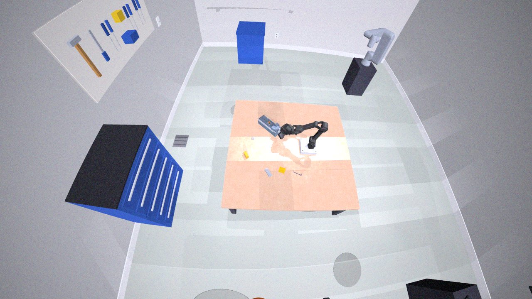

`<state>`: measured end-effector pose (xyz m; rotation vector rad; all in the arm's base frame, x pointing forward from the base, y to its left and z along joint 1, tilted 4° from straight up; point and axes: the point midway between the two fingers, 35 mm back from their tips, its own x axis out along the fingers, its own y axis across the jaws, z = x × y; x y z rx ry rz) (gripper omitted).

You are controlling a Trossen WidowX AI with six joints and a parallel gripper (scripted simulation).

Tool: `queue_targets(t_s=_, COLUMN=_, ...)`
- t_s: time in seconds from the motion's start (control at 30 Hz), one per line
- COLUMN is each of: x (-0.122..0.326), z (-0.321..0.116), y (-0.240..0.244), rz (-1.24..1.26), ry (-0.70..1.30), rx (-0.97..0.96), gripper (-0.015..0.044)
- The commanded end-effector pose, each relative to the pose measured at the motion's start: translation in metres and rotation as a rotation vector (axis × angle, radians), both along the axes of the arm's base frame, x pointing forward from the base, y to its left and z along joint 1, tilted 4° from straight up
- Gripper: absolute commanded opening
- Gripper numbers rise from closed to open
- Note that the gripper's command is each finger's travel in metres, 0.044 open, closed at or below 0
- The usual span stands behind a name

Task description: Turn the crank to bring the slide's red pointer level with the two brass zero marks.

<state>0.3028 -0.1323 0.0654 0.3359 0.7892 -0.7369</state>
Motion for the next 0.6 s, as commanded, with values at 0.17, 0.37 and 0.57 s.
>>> queue_targets(t_s=0.17, x=-0.0099, z=0.0014, y=-0.0093, rz=-0.014, ry=0.001, rx=-0.012, gripper=0.0000)
queue_targets(t_s=0.37, x=-0.0126, z=0.0001, y=-0.0119, rz=-0.014, ry=0.001, rx=-0.012, gripper=0.0000)
queue_targets(t_s=0.57, x=-0.0145, z=-0.0011, y=-0.0137, rz=-0.014, ry=0.002, rx=-0.012, gripper=0.0000)
